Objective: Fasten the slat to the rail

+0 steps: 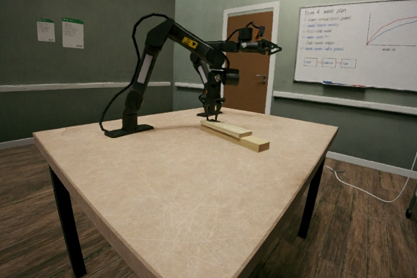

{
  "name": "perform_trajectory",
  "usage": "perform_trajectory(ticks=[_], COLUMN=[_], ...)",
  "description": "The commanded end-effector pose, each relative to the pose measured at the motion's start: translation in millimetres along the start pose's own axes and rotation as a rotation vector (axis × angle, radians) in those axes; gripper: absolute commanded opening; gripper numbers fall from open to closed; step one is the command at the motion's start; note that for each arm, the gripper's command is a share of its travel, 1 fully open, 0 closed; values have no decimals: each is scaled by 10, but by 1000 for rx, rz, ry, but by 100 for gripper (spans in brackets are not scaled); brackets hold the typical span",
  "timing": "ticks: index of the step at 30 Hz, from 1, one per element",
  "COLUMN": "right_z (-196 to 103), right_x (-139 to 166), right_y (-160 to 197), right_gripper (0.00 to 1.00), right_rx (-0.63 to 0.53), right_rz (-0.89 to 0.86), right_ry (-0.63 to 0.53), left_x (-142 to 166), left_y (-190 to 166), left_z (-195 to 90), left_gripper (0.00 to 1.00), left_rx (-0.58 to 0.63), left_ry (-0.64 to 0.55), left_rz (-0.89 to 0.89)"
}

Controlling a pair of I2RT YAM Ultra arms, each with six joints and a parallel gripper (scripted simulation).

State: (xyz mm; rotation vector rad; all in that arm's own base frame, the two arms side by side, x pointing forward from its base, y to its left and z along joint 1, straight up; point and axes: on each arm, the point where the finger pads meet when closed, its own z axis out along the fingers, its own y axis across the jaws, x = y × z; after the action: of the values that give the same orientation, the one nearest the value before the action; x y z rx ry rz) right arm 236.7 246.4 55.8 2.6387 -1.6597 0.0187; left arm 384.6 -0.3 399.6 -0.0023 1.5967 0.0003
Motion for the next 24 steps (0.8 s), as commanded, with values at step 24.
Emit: perform_trajectory(ticks=[24], right_z=[-126], right_x=[-36], right_y=[-50], right_gripper=[33], right_rx=[32], right_rz=[-33], right_ry=[-26], left_x=[-49], left_y=[0], left_z=[-11], left_gripper=[100], left_rx=[0], left_ry=[-14], left_rz=[0])
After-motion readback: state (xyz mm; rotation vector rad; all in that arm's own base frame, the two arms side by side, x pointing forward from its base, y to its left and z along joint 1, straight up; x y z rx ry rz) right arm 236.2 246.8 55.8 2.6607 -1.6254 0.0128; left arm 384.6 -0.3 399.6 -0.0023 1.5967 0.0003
